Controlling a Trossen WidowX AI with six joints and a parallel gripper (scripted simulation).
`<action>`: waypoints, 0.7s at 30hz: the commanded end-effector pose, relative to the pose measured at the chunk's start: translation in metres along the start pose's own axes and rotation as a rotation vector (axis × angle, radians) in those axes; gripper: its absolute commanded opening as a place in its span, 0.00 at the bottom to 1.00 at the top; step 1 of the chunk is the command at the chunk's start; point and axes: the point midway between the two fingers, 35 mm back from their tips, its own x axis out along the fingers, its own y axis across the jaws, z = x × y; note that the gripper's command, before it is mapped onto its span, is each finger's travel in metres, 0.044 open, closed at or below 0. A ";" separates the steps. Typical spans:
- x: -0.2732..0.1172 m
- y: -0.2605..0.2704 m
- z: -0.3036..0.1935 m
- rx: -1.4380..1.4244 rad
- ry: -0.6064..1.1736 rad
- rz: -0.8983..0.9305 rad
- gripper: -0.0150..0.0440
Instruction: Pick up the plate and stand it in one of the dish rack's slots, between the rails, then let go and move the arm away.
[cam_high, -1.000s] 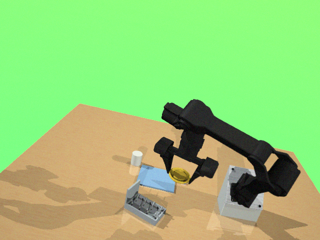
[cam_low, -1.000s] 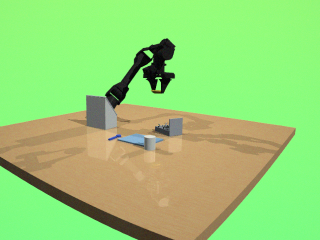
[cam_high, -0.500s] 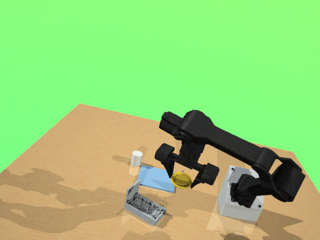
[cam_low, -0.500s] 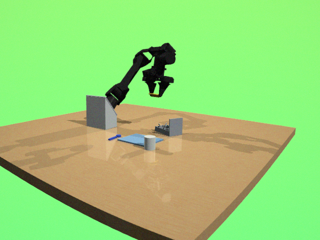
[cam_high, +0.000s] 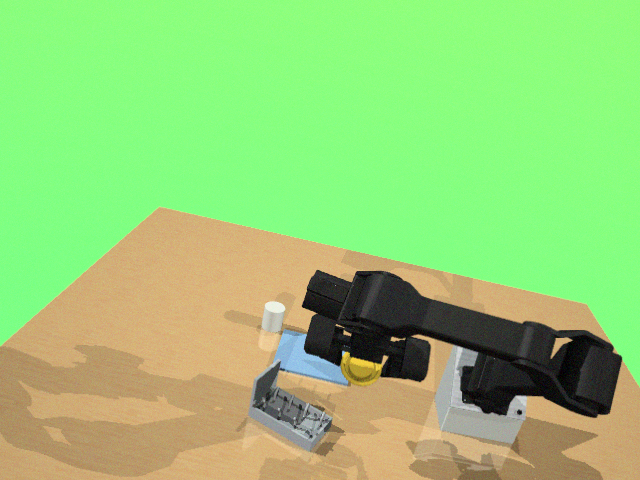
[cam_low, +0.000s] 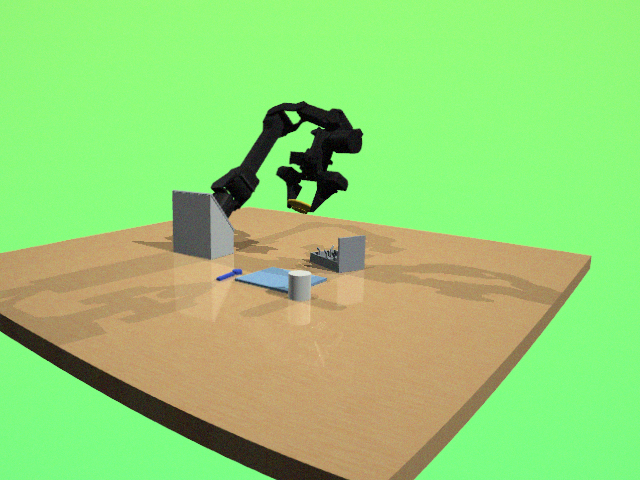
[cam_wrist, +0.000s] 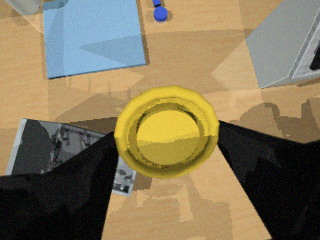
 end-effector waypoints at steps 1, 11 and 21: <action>0.010 0.002 0.002 -0.069 -0.099 0.028 0.25; 0.030 0.010 0.002 -0.228 -0.303 0.109 0.25; 0.042 0.019 -0.003 -0.368 -0.486 0.226 0.25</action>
